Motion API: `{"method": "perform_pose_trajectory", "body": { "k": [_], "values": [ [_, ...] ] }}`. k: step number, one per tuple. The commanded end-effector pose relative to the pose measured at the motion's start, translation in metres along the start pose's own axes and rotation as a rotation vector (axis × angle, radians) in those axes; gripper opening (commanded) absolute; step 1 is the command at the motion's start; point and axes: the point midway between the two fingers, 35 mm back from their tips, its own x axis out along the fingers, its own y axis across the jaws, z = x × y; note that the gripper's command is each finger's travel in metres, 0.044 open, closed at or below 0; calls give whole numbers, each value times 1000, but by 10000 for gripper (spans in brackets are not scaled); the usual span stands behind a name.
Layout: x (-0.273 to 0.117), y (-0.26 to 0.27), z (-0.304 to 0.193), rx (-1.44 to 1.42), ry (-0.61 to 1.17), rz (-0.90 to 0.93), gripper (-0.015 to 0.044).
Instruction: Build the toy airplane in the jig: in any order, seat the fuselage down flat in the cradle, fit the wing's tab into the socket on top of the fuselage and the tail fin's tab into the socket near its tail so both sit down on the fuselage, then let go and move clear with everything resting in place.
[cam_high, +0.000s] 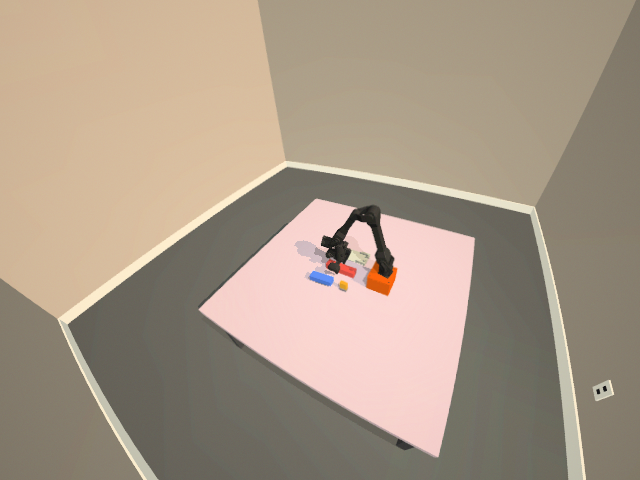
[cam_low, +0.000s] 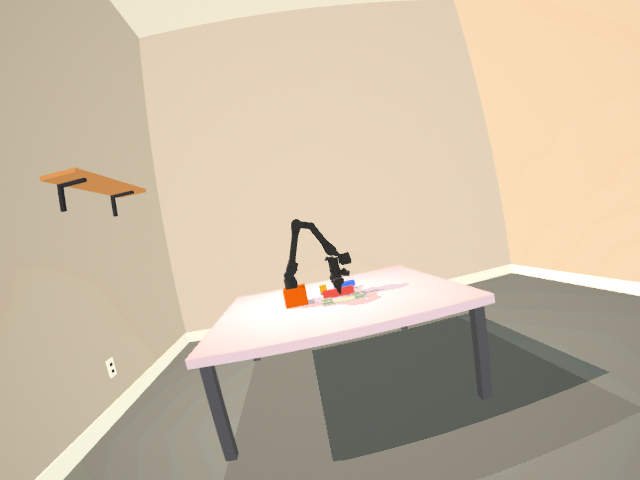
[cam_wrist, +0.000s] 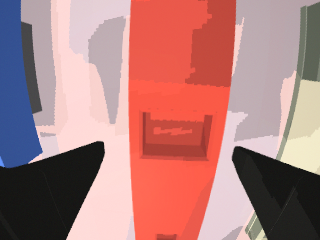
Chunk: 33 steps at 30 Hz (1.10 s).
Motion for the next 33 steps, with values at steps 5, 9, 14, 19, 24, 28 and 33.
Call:
{"method": "perform_pose_trajectory", "body": {
  "k": [5,9,14,19,24,28,33],
  "values": [
    [8,-1,-4,-1,11,-4,387],
    [8,-1,-4,-1,11,-4,282],
    [8,-1,-4,-1,11,-4,190],
    [8,-1,-4,-1,11,-4,157],
    [1,-1,-2,-1,11,-4,26],
    [-10,0,1,-1,11,-4,0],
    [-24,0,3,-1,10,-4,0]
  ]
}}
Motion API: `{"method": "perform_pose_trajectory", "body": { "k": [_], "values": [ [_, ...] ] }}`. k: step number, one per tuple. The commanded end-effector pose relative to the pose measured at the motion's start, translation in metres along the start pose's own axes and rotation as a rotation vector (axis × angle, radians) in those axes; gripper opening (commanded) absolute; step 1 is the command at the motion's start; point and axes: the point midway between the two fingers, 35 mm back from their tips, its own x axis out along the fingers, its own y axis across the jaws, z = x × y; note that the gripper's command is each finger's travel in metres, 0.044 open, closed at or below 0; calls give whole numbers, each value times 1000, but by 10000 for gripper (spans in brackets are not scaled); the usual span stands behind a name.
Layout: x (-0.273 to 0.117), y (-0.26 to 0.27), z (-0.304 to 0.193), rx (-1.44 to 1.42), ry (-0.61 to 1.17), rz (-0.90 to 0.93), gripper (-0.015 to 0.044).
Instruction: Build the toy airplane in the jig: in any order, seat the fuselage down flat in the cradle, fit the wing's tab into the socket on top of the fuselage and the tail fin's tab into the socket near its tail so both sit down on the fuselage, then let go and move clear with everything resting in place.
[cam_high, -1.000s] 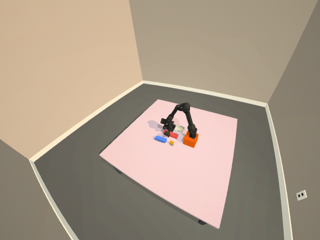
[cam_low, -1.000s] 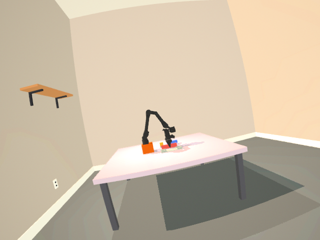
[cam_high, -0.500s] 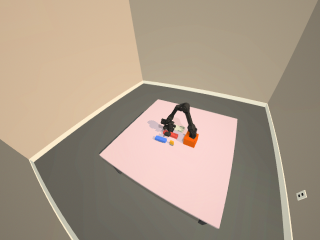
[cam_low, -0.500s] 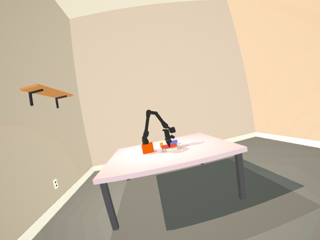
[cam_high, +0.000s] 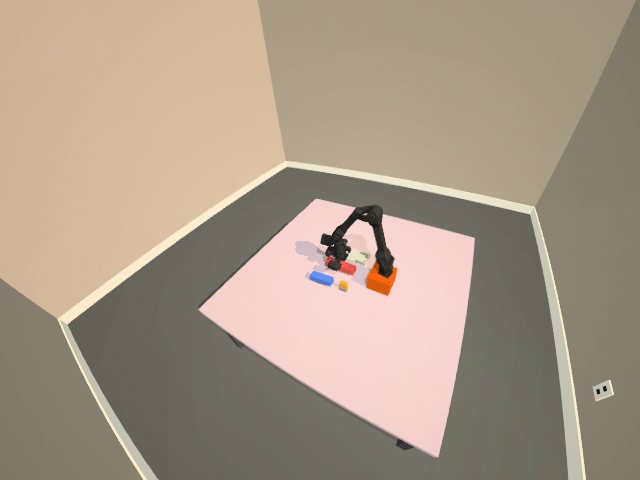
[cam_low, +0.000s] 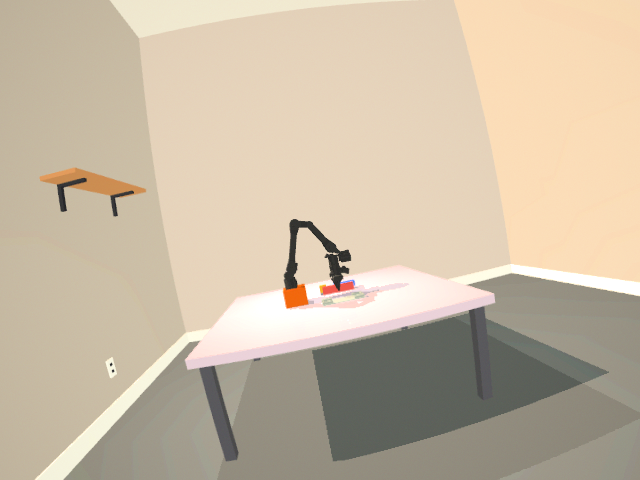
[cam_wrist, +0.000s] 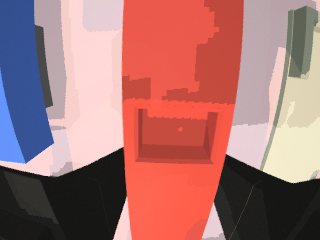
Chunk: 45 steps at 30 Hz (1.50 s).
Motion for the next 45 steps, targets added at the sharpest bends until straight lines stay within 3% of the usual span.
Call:
{"method": "perform_pose_trajectory", "body": {
  "k": [1,31,45],
  "values": [
    [-11,0,3,-1,-6,-1,0],
    [-104,0,-3,-1,-6,-2,0],
    [-93,-30,3,5,-7,-5,0]
  ]
}}
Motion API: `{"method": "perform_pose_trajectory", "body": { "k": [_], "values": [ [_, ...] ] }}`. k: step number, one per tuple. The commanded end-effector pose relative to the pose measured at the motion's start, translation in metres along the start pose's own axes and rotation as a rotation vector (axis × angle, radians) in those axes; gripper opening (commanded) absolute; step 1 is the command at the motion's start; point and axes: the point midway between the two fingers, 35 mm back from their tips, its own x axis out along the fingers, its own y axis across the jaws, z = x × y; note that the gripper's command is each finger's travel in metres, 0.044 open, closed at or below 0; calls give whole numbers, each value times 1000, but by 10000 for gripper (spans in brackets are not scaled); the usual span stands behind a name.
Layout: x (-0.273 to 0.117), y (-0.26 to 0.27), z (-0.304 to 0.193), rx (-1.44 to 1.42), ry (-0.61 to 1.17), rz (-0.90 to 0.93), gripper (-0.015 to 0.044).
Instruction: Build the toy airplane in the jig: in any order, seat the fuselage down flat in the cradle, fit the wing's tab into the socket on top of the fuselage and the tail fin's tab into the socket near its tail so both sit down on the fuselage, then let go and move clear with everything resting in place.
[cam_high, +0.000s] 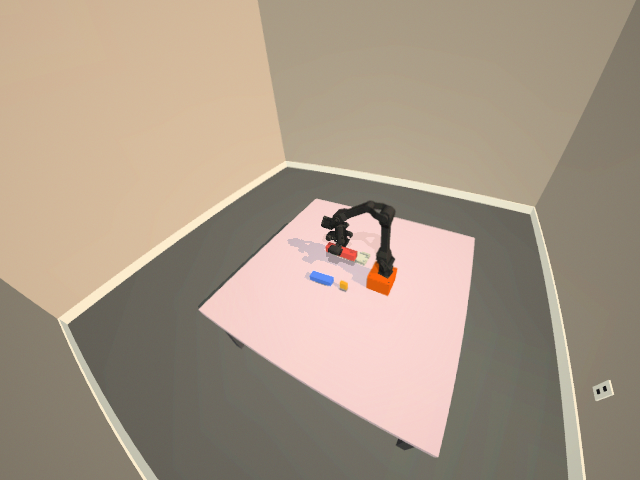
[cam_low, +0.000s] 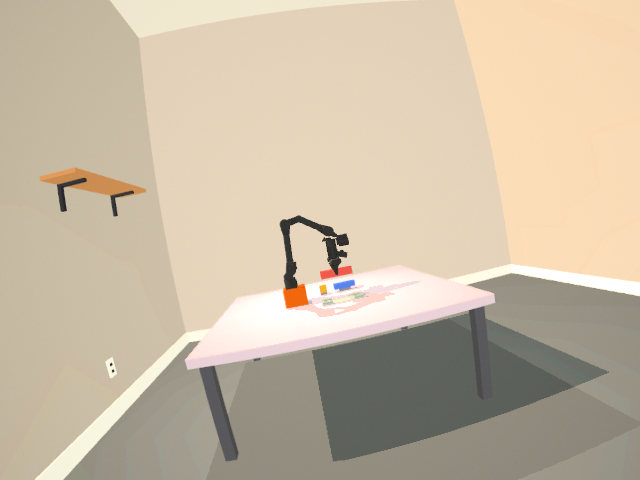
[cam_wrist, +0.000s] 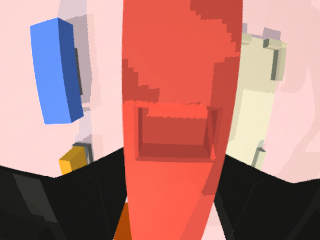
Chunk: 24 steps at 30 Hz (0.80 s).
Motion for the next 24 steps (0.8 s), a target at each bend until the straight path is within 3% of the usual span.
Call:
{"method": "perform_pose_trajectory", "body": {
  "k": [1,24],
  "values": [
    [5,-10,1,-2,3,-4,0],
    [35,-78,2,13,3,-11,0]
  ]
}}
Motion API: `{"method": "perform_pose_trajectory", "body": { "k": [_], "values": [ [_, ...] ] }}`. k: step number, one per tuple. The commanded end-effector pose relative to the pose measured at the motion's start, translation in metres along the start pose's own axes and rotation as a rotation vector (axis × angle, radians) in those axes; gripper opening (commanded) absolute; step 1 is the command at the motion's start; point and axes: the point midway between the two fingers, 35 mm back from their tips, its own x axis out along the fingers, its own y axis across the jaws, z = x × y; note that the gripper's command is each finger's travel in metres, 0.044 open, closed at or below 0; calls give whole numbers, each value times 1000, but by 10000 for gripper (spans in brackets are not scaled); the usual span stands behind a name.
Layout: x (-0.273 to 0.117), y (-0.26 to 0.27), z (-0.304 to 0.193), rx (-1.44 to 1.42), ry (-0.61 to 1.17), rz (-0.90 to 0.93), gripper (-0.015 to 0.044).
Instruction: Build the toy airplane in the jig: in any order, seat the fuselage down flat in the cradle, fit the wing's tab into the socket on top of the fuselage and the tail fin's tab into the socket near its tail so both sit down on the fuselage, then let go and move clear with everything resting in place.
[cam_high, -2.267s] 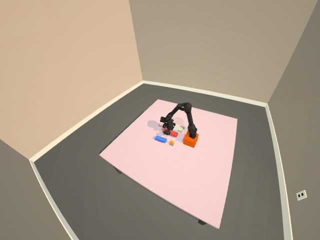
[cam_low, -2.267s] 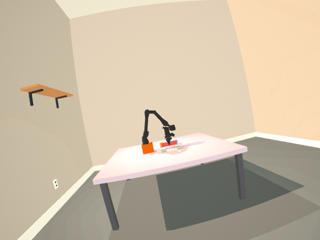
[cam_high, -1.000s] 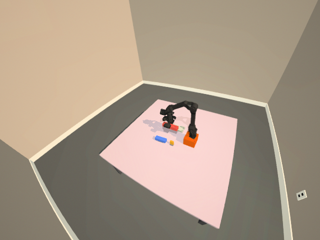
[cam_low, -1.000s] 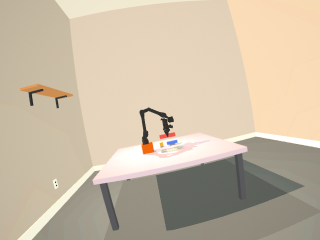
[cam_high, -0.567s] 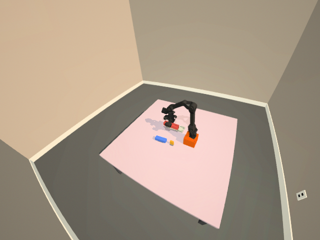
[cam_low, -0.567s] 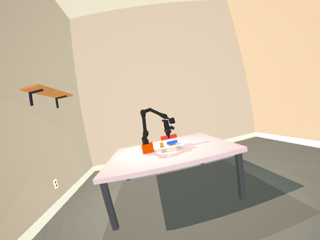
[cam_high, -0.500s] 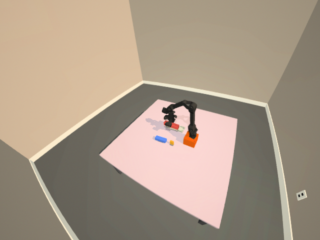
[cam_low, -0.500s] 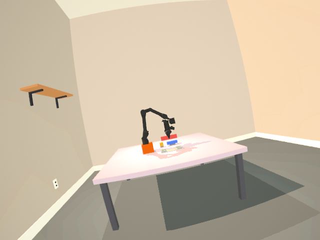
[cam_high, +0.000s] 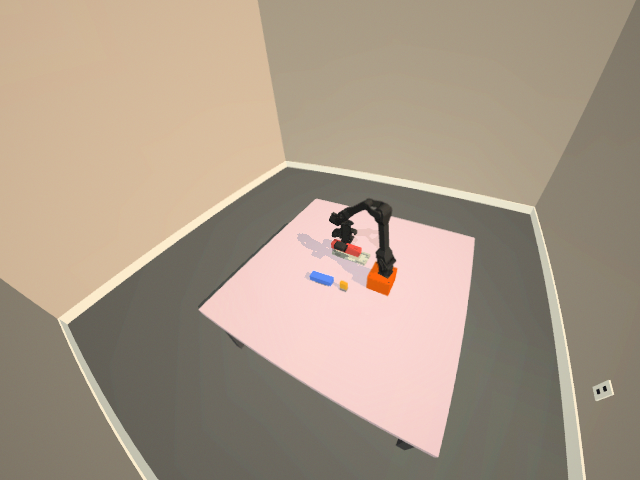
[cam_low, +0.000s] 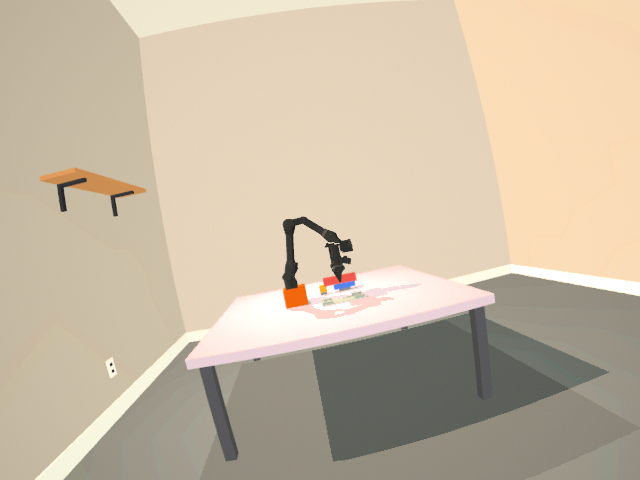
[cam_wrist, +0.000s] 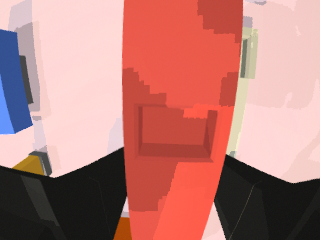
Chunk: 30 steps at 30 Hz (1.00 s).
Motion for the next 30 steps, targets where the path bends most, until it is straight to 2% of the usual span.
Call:
{"method": "perform_pose_trajectory", "body": {
  "k": [1,18,25,30],
  "values": [
    [6,-10,-2,-2,5,-4,0],
    [27,-56,-13,9,7,-8,0],
    [27,-56,-12,9,7,-8,184],
    [27,-56,-13,9,7,-8,196]
  ]
}}
